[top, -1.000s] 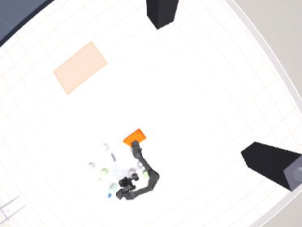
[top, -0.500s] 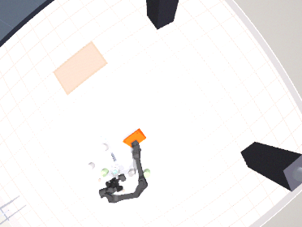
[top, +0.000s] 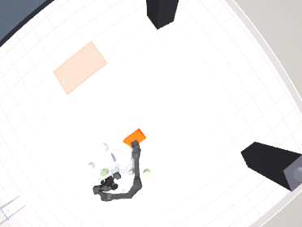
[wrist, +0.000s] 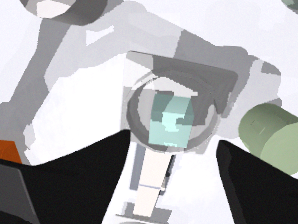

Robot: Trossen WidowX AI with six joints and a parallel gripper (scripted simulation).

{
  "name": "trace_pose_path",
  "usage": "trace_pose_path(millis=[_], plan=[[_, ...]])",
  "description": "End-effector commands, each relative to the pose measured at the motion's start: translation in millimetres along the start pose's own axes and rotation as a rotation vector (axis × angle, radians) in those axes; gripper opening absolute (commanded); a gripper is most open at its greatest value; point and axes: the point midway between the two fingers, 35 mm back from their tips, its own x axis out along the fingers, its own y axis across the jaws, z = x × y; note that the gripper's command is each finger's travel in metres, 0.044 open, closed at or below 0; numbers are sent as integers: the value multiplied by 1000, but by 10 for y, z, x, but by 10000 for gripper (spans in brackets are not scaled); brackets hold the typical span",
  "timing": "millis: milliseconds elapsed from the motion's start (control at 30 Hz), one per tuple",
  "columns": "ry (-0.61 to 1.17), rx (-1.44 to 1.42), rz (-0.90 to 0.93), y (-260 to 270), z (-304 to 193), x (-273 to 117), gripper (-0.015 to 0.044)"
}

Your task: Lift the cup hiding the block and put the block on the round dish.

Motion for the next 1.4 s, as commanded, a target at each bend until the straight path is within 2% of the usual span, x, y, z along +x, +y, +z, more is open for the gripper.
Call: trace_pose_path(millis=[0,833,967,1267,1367], plan=[[-4,9,8,7,-22,77,260],[-5,9,7,10,-18,442,260],[-5,9,7,10,-18,442,155],[-5,9,7,10,-18,442,95],[-1,23,-5,-9,-31,418,16]])
